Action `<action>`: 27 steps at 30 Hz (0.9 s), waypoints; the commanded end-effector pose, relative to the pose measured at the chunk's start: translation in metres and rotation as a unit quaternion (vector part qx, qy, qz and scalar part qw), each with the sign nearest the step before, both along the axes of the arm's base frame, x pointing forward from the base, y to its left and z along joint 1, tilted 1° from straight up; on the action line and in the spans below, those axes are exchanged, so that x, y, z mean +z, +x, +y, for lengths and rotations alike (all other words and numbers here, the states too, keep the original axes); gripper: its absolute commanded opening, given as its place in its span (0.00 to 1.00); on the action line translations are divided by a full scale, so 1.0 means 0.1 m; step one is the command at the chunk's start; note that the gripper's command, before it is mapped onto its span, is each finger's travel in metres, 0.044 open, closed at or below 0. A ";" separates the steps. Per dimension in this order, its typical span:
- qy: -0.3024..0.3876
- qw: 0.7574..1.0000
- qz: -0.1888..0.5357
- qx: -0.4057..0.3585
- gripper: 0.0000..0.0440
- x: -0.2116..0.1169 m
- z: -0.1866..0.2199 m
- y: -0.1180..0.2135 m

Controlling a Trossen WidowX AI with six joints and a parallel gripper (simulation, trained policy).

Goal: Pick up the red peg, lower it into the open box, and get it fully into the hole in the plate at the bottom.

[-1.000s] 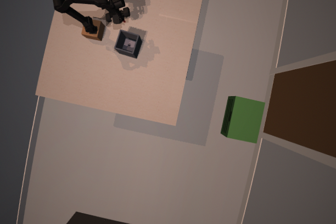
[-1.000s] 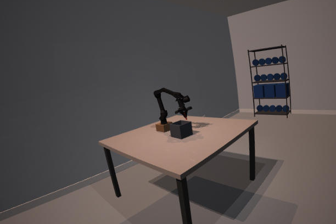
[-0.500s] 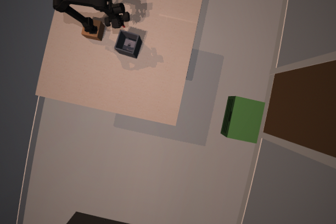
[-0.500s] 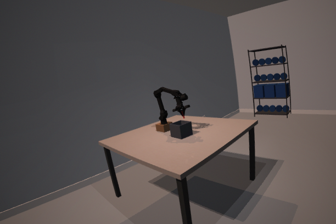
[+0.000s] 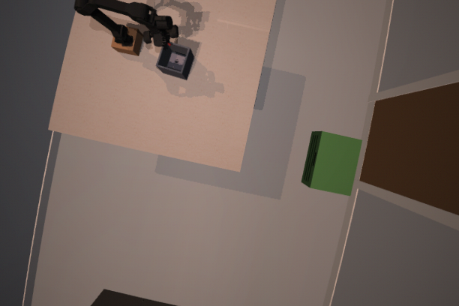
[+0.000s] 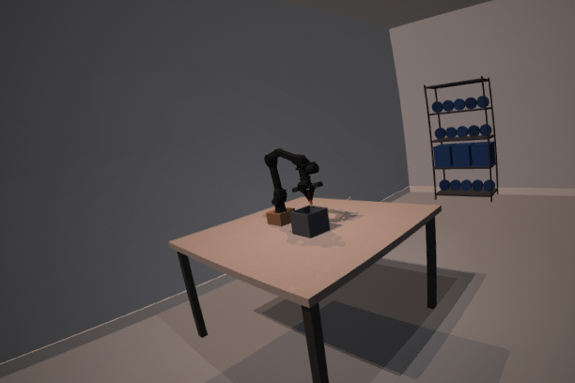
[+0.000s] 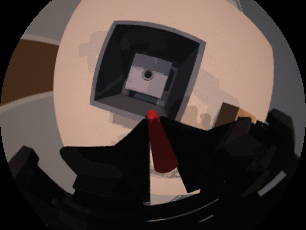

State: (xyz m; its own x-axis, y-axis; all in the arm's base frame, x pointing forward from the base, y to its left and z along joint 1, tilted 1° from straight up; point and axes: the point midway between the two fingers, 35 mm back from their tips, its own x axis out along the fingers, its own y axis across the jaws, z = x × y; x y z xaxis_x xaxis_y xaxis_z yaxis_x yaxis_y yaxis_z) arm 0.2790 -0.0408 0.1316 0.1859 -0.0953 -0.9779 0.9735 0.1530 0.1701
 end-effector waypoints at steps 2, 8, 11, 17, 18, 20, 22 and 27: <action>-0.003 1.000 0.003 0.001 0.00 0.00 -0.12 0.04; -0.003 1.000 0.011 0.001 0.00 -0.07 -0.25 0.07; -0.002 1.000 0.016 0.000 0.00 -0.13 -0.32 0.07; 0.001 1.000 0.025 -0.002 0.00 -0.27 -0.43 0.08; 0.001 1.000 0.026 -0.002 0.00 -0.29 -0.44 0.08; 0.003 1.000 0.029 -0.002 0.00 -0.35 -0.47 0.09; 0.006 1.000 0.029 -0.002 0.00 -0.40 -0.49 0.10; 0.009 1.000 0.029 0.001 0.00 -0.50 -0.55 0.13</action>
